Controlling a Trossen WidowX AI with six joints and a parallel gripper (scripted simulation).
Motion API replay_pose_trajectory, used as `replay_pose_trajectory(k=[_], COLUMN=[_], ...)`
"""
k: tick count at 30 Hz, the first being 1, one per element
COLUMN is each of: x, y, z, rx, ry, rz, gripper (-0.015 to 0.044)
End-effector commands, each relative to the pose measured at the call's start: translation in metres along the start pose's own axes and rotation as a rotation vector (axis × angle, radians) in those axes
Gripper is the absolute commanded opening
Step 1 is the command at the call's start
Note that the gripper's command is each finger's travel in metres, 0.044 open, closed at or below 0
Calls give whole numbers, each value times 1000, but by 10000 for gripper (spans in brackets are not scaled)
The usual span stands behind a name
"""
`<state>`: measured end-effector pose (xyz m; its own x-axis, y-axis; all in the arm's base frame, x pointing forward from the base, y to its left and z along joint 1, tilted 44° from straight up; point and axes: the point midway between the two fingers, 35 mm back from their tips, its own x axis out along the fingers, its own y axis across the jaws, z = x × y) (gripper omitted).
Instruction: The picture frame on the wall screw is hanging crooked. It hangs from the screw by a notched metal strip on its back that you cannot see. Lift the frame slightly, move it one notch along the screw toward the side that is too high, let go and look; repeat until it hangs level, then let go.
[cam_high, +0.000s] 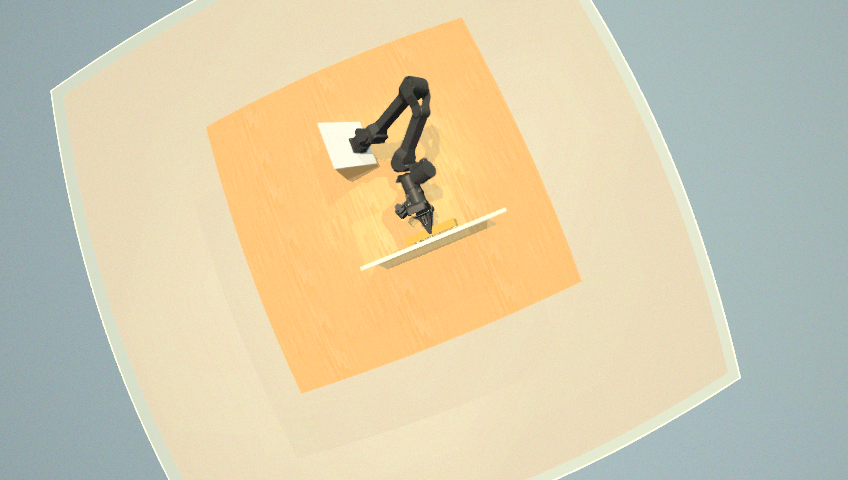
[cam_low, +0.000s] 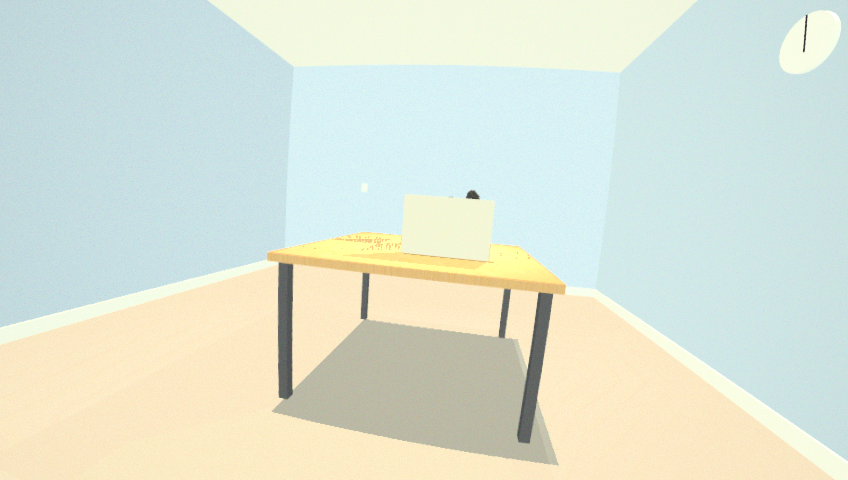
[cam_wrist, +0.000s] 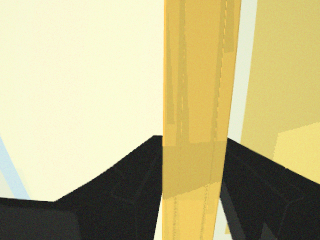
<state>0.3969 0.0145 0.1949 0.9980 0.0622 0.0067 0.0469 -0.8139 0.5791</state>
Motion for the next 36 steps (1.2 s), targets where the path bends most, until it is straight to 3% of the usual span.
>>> replay_pose_trajectory(k=[1, 32, 36], x=[0, 0, 0], y=[0, -1, -1], z=[0, -1, 0], rx=[-15, -204, -187], ry=[1, -2, -2], rz=[0, 0, 0], gripper=[0, 0, 105])
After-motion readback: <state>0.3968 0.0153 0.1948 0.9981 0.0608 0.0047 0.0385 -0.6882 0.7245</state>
